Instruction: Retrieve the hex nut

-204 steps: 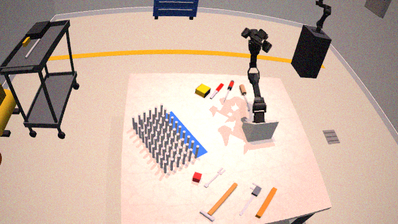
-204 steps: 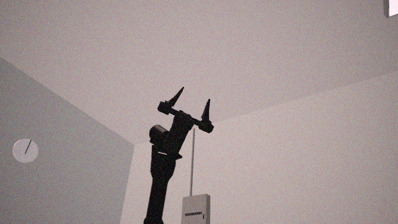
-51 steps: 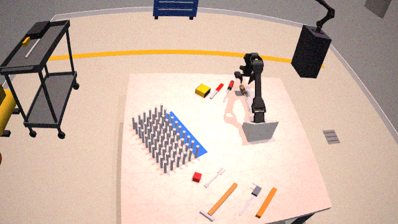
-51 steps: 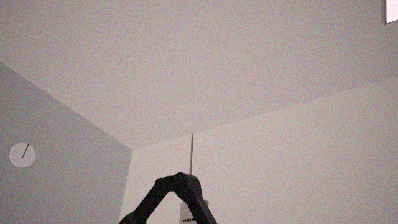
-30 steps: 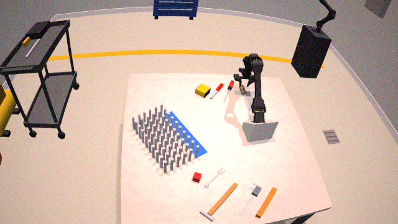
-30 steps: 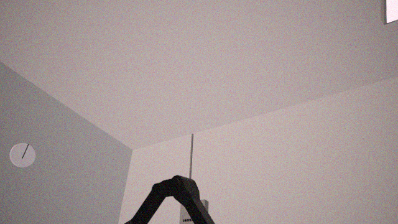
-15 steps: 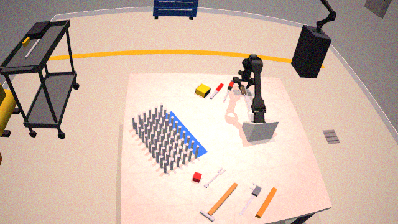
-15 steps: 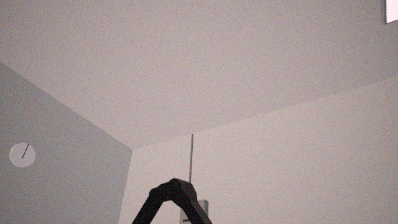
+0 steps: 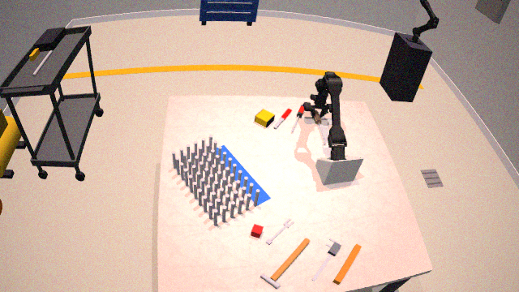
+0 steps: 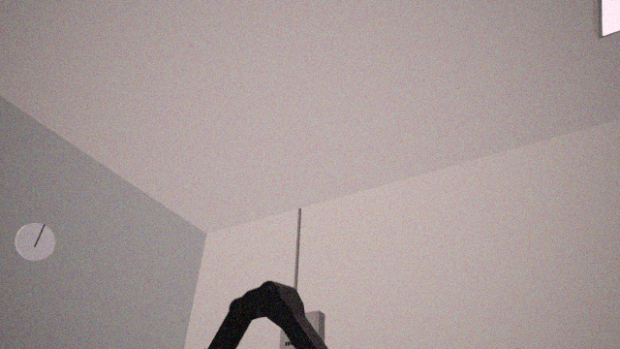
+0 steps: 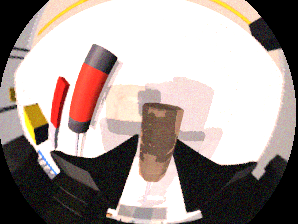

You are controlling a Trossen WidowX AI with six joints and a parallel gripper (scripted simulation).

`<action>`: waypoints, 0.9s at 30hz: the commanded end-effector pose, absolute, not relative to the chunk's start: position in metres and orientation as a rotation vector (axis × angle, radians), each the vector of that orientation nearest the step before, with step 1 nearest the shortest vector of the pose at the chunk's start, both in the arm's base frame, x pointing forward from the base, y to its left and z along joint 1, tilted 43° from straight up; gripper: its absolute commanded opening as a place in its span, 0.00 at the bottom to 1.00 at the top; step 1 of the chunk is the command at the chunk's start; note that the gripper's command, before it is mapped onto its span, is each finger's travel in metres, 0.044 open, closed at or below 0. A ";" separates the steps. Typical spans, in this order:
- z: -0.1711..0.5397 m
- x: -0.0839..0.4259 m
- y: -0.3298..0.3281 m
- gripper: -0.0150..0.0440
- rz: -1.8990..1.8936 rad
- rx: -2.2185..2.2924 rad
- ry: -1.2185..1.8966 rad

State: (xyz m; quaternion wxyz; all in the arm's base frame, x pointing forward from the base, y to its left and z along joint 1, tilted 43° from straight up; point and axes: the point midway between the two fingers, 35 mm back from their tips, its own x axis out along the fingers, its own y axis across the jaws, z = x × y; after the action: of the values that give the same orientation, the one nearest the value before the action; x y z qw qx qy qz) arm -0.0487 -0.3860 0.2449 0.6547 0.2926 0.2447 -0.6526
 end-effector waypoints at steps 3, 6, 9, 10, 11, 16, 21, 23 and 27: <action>0.242 -0.050 -0.387 0.53 -1.484 0.672 0.559; 0.242 -0.050 -0.387 0.49 -1.484 0.672 0.559; 0.252 -0.050 -0.378 0.36 -1.484 0.670 0.559; 0.258 -0.050 -0.373 0.32 -1.483 0.669 0.559; 0.265 -0.051 -0.367 0.27 -1.483 0.668 0.558; 0.286 -0.050 -0.344 0.25 -1.482 0.665 0.558; 0.286 -0.050 -0.344 0.25 -1.462 0.624 0.594; 0.286 -0.050 -0.344 0.25 -1.435 0.569 0.642; 0.286 -0.051 -0.345 0.25 -1.378 0.459 0.735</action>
State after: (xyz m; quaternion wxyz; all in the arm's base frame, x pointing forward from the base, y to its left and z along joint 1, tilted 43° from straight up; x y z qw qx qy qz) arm -0.0512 -0.3448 0.2870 0.6764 0.2304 0.3040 -0.6301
